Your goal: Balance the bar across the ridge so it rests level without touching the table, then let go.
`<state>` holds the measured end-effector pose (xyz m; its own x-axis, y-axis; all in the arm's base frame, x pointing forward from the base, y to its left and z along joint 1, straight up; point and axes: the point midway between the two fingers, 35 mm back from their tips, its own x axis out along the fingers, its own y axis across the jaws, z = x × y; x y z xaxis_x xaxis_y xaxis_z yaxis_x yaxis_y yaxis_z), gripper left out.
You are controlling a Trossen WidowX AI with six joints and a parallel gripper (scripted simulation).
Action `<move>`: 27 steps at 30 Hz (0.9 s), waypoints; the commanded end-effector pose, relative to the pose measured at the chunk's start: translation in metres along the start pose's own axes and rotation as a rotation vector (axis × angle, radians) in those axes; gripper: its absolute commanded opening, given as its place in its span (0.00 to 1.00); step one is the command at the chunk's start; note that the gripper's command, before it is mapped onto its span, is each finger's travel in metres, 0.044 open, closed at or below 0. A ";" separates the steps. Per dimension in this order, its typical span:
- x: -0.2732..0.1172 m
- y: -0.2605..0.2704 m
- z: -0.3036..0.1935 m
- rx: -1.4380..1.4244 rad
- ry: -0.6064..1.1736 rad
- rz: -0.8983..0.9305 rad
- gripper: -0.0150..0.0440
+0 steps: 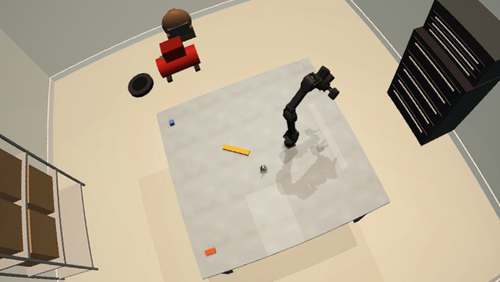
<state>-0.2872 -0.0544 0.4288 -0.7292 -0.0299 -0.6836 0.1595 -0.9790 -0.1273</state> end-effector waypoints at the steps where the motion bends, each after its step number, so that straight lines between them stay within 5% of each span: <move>1: 0.000 0.001 0.000 -0.002 0.000 0.002 0.89; 4: 0.003 0.012 0.000 -0.023 0.006 0.029 0.79; 27: 0.012 0.128 -0.016 -0.236 0.061 0.289 0.79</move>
<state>-0.2696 -0.1602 0.3995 -0.6180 -0.2508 -0.7451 0.4659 -0.8802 -0.0902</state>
